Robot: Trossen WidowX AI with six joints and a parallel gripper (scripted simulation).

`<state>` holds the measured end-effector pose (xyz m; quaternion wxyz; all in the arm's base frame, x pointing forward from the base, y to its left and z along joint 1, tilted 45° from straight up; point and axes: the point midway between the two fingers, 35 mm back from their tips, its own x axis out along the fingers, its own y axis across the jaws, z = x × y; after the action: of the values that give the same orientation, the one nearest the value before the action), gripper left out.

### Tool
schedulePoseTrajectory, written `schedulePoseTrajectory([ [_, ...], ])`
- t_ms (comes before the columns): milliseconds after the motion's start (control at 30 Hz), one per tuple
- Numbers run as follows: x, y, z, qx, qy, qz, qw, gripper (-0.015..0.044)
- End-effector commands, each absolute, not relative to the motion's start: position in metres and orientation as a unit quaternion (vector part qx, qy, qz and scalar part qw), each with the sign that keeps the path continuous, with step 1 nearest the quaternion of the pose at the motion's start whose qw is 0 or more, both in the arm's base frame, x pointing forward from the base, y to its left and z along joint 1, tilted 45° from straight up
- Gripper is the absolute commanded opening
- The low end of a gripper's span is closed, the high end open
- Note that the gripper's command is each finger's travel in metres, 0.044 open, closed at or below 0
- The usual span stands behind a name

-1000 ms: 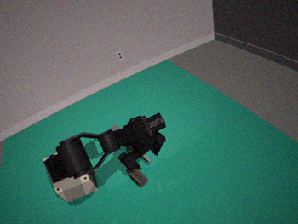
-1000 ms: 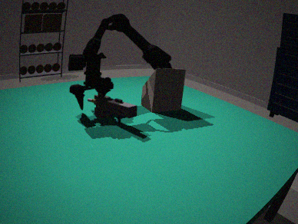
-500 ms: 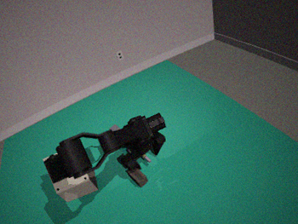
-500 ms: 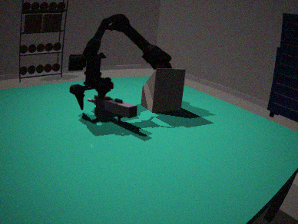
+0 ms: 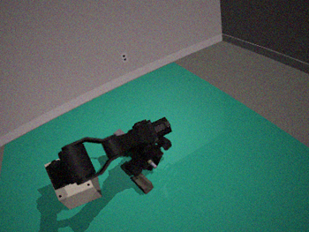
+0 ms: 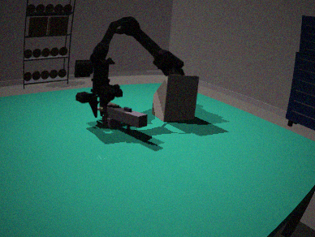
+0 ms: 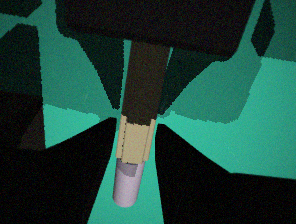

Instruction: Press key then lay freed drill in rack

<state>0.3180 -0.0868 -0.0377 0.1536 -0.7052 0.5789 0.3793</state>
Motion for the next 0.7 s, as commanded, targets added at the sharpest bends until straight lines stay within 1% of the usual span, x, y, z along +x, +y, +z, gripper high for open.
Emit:
schedulePoseTrajectory([
  [0,0.3182,-0.0868,-0.0376,-0.705,0.579,0.379,0.154,0.0013],
  [67,0.3182,-0.0868,-0.0376,-0.705,0.579,0.379,0.154,0.0000],
  [667,0.3162,-0.0864,-0.0351,-0.703,0.581,0.381,0.152,0.0000],
])
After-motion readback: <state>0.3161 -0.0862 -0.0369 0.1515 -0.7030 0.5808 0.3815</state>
